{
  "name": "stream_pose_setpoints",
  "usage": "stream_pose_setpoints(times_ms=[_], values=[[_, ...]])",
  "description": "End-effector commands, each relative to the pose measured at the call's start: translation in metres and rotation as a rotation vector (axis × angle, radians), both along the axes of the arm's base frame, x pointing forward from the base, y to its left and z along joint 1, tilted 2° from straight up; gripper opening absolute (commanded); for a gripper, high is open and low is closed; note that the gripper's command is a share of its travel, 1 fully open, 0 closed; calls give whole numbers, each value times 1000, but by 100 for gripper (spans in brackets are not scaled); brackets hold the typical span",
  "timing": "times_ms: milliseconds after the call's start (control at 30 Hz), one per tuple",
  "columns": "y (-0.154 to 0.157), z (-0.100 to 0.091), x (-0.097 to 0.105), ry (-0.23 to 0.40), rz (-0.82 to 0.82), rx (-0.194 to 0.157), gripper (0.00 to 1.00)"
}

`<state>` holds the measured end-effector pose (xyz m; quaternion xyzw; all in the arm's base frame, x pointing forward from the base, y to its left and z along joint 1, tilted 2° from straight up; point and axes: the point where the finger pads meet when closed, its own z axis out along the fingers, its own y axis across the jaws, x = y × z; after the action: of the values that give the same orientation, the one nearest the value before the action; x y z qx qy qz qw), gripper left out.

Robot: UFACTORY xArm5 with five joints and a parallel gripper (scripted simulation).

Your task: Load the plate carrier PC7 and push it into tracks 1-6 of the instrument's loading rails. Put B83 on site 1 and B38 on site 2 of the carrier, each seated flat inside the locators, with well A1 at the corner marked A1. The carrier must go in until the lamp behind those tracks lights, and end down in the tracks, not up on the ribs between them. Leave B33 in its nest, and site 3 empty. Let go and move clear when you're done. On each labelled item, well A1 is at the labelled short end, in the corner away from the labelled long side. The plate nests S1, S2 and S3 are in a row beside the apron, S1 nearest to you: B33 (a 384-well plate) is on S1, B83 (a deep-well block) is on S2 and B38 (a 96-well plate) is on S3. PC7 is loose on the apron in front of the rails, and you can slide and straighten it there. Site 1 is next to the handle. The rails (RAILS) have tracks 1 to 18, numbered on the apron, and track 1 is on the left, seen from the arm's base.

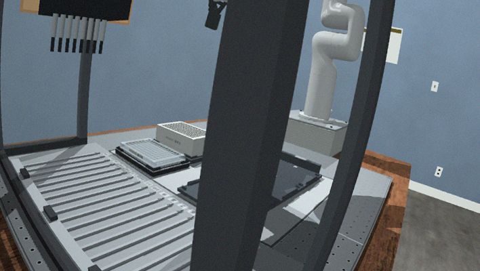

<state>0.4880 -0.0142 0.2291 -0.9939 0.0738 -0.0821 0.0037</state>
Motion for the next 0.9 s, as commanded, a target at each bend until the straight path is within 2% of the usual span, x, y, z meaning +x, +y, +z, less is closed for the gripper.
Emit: stream_pose_setpoints(times_ms=[0, 67, 200, 267, 400, 567, 867], values=[[2, 4, -9, 4, 7, 0, 100], [4, 7, -18, 54, 51, -4, 100], [6, 11, -34, 56, 54, -4, 100], [8, 13, -44, 106, 98, -7, 100], [11, 17, -60, 109, 101, -7, 100], [9, 10, -53, 111, 167, -13, 100], [0, -21, -22, 120, 466, -42, 100]])
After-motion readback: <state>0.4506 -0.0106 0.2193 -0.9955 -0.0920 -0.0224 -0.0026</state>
